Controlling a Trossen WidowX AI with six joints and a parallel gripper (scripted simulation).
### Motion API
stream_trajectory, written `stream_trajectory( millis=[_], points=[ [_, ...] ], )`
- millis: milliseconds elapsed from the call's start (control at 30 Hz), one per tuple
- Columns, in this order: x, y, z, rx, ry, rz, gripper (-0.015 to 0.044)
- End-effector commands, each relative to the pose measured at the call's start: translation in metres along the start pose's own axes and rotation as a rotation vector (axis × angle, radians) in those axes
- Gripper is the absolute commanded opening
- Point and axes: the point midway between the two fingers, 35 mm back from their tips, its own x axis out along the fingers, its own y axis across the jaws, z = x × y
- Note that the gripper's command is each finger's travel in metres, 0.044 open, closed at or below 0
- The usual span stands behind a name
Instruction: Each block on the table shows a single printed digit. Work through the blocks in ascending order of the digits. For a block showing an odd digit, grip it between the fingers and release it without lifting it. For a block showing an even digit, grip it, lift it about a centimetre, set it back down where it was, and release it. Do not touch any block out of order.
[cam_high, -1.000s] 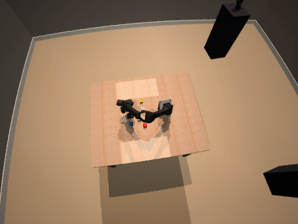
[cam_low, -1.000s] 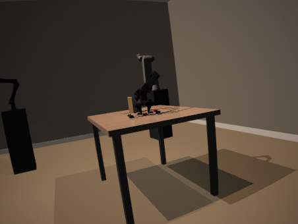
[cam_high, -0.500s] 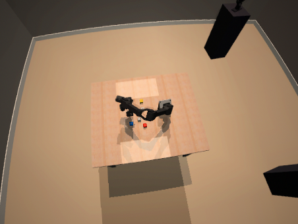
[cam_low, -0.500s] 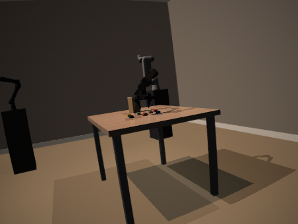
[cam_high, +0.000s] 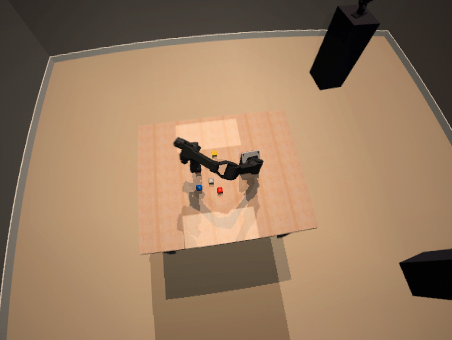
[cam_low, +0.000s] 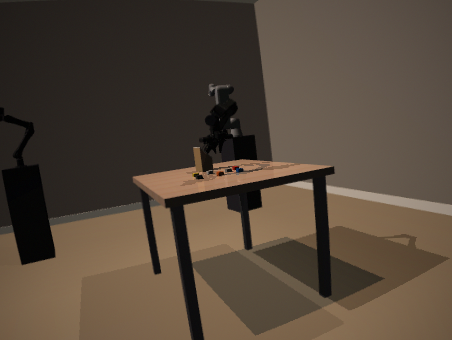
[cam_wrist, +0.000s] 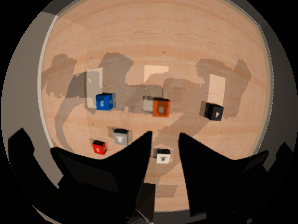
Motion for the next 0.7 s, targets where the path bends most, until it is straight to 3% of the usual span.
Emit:
stream_trajectory(
  millis=[0, 267, 433, 667],
  points=[
    [-0.001, 0.007, -0.004, -0.005, 0.004, -0.002, 0.0120],
    [-0.001, 0.079, -0.066, -0.002, 0.008, 0.002, 0.0120],
    [0.000, 0.084, -0.073, -0.002, 0.008, 0.003, 0.0120],
    [0.079, 0.084, -0.073, -0.002, 0.007, 0.006, 0.0304]
  ],
)
